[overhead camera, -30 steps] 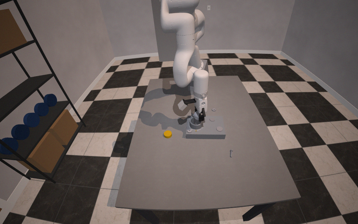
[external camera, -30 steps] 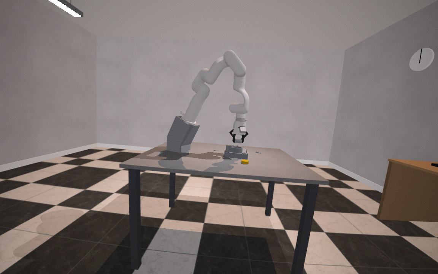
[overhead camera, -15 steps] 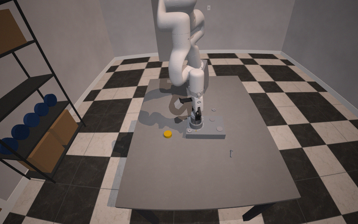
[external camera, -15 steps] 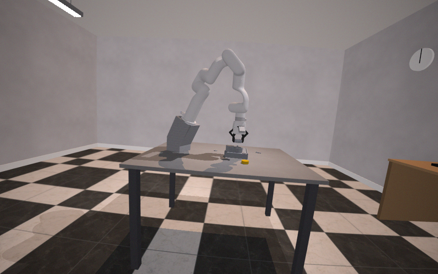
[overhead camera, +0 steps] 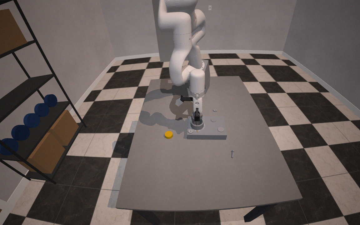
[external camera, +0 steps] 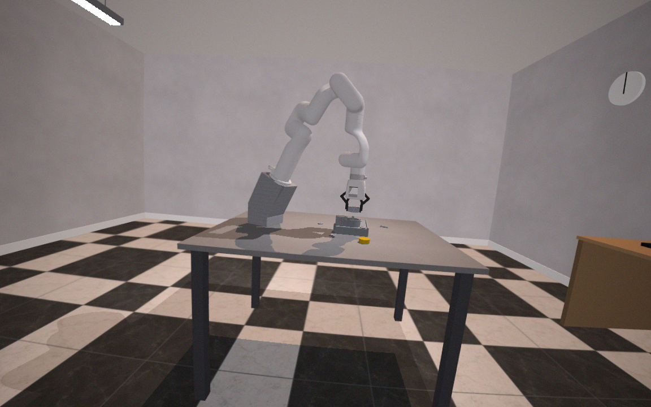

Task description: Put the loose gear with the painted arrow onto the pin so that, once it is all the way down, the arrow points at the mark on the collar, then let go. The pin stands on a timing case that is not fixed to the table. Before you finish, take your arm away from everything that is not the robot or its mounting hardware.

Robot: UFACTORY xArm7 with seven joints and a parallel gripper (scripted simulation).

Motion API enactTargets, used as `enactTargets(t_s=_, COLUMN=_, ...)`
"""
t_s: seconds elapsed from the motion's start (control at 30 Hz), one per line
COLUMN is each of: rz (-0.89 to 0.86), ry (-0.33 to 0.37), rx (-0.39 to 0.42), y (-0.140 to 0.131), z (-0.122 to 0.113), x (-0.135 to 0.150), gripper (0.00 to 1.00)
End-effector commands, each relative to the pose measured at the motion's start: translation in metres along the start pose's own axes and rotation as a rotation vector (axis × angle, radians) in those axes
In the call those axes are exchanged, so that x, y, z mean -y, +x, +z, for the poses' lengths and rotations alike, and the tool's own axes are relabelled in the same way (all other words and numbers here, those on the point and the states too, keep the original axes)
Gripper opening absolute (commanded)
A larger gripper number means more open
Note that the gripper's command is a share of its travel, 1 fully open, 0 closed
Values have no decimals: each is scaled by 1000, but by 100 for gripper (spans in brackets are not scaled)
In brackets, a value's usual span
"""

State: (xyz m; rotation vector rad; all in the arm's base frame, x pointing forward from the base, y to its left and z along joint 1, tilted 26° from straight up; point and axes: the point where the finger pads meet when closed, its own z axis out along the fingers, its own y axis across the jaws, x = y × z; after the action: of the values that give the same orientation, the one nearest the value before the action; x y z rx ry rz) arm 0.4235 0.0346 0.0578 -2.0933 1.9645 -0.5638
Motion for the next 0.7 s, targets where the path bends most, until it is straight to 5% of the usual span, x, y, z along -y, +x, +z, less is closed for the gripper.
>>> enactTargets(t_s=0.0, rz=158, ry=14, rx=-4, y=0, z=0, x=1, gripper=0)
enactTargets(t_s=0.67, rz=728, ry=15, rx=0, y=0, z=0, x=1, gripper=0)
